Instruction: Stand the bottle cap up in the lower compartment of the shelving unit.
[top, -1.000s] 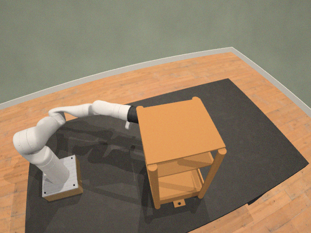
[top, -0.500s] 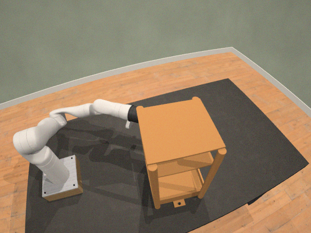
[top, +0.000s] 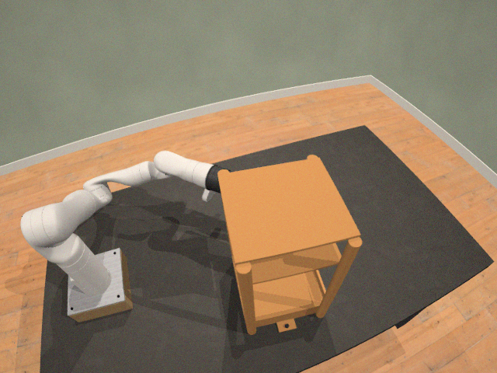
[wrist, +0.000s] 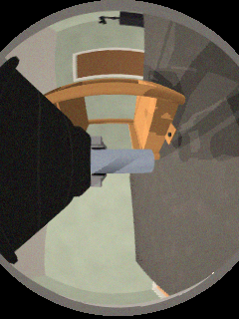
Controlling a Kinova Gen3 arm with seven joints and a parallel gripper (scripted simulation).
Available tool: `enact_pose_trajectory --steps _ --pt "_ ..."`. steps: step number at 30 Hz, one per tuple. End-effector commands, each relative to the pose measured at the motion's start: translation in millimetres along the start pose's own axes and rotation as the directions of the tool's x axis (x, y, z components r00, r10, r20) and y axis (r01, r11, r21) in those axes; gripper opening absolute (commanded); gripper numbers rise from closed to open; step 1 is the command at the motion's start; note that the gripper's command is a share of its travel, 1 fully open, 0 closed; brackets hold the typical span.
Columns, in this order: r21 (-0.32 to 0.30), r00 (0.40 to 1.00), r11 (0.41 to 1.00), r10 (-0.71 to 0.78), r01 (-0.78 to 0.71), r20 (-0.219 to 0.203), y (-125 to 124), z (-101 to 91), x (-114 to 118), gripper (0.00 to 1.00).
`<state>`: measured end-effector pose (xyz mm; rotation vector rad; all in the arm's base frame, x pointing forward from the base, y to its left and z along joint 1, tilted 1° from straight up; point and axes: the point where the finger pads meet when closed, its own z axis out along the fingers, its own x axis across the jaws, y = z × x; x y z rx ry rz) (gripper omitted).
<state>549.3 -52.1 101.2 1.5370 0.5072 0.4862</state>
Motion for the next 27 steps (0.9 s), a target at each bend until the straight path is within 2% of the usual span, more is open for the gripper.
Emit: enact_pose_trajectory --steps 1,10,21,27 --pt "-0.005 0.999 1.0 0.0 0.0 0.033 -1.1 2.8 -2.2 0.0" --pt "-0.012 0.998 1.0 0.001 0.0 0.057 0.8 -0.8 -1.2 0.0" --pt "-0.012 0.998 1.0 0.001 0.0 0.064 0.7 -0.9 -1.2 0.0" --pt "-0.006 0.995 1.0 0.001 0.0 0.104 -1.2 2.3 -2.7 0.0"
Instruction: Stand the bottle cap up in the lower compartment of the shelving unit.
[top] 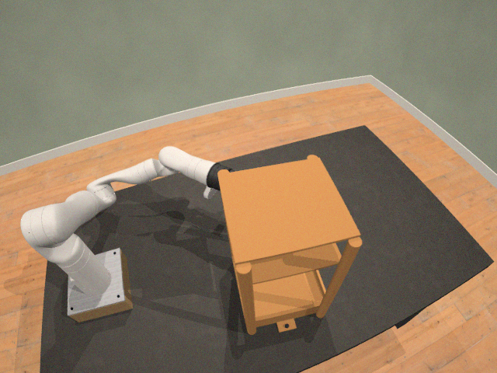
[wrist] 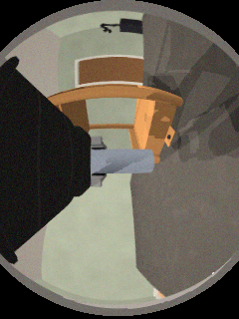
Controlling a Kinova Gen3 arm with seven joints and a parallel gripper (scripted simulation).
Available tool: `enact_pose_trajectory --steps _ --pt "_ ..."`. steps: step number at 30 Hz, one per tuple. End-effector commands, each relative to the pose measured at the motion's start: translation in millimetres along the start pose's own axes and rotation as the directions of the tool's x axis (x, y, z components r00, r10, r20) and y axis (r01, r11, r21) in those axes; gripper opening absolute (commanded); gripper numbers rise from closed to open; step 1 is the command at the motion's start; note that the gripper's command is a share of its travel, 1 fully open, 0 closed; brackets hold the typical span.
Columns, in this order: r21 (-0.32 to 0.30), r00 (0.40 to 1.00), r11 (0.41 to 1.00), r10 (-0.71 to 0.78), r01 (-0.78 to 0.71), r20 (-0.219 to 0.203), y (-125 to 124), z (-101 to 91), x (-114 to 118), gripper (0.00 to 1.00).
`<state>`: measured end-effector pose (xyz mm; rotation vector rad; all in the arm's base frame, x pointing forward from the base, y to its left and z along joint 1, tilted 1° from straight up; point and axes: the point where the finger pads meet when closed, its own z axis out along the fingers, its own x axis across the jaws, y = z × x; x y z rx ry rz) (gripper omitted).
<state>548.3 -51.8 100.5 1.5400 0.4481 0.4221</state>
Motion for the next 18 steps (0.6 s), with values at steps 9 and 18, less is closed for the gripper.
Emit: enact_pose_trajectory --steps 9,18 --pt "0.002 0.993 1.0 0.005 -0.006 0.121 -0.2 3.5 -1.8 0.0" --pt "-0.005 0.988 1.0 0.007 -0.006 0.154 2.2 0.3 -0.5 0.0"
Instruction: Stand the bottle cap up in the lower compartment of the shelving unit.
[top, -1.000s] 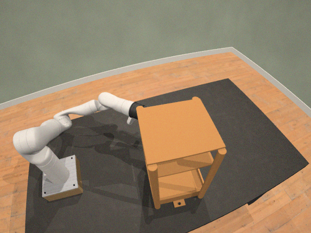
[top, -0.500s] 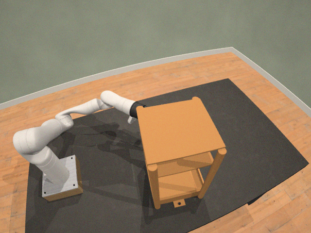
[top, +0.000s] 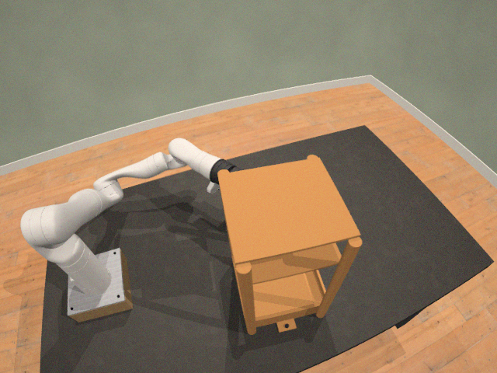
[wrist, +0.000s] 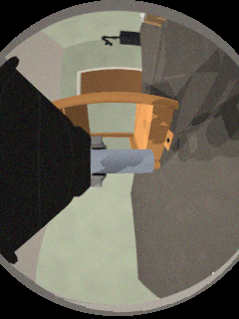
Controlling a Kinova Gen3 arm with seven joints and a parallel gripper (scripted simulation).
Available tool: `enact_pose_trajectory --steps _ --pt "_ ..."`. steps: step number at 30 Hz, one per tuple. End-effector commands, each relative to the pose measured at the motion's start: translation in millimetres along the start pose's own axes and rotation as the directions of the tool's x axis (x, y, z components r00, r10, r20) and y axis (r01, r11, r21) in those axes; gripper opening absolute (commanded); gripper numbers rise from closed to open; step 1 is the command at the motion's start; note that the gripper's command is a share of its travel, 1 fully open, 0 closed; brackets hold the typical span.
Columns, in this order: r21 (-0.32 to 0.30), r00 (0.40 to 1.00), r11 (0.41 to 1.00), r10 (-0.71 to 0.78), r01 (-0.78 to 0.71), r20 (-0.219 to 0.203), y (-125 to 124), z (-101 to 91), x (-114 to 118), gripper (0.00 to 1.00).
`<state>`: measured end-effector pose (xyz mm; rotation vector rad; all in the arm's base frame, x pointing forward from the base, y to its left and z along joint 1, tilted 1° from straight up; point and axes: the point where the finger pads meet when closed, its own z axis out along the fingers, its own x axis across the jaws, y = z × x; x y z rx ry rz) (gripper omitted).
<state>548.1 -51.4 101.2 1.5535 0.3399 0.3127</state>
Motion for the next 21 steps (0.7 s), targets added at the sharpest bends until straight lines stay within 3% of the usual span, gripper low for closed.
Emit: enact_pose_trajectory --steps 1,12,21 --pt "0.0 1.0 1.0 0.008 -0.008 0.017 1.6 0.8 -0.5 0.0" --pt "0.003 0.999 1.0 0.007 -0.007 0.038 0.4 1.2 -0.3 0.0" --pt "0.008 0.989 1.0 0.006 -0.007 0.149 -1.2 3.8 -4.7 0.0"
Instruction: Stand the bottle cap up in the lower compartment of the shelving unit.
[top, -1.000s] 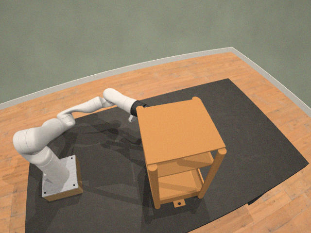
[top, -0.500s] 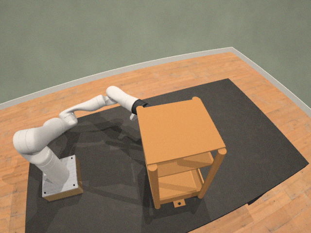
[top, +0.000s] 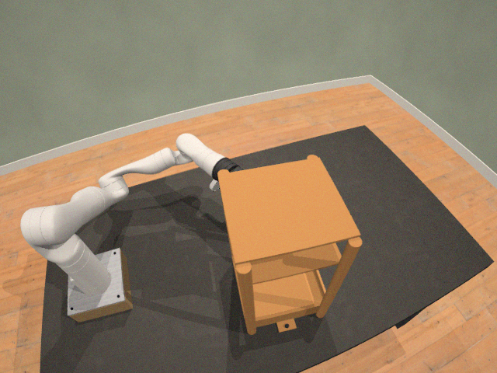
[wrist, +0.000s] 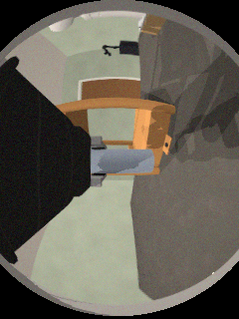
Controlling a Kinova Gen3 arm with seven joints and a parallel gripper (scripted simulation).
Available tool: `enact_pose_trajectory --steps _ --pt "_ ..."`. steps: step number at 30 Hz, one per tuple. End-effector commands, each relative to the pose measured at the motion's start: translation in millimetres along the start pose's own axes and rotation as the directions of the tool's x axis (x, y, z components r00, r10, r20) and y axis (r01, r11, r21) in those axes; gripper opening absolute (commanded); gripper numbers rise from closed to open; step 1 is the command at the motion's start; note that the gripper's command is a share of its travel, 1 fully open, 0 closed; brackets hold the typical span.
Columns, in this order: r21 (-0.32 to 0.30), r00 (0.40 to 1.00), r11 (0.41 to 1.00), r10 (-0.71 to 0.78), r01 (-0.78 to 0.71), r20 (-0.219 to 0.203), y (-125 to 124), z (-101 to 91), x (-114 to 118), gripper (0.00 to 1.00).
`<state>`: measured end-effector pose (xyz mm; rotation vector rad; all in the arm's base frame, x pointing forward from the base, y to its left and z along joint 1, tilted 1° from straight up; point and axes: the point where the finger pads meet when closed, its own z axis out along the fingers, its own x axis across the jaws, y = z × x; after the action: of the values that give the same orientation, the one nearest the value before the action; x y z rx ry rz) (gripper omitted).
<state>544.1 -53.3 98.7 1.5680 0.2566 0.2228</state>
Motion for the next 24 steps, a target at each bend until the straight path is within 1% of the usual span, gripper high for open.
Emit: enact_pose_trajectory --steps 1,4,7,10,17,21,23,24 --pt "0.002 0.999 1.0 0.01 -0.01 0.048 1.9 3.6 0.9 0.0" --pt "-0.002 0.998 1.0 0.011 -0.011 0.067 3.6 3.5 3.0 0.0" --pt "-0.003 0.998 1.0 0.011 -0.011 0.068 4.0 0.8 4.2 0.0" --pt "-0.005 0.997 1.0 0.012 -0.012 0.079 4.7 0.5 4.1 0.0" --pt "-0.005 0.996 1.0 0.012 -0.012 0.086 4.5 0.6 4.2 0.0" --pt "-0.002 0.994 1.0 0.011 -0.011 0.113 3.4 1.7 4.1 0.0" --pt "-0.002 0.994 1.0 0.011 -0.011 0.113 3.4 1.7 4.1 0.0" --pt "-0.001 0.993 1.0 0.011 -0.011 0.121 3.0 0.9 4.5 0.0"
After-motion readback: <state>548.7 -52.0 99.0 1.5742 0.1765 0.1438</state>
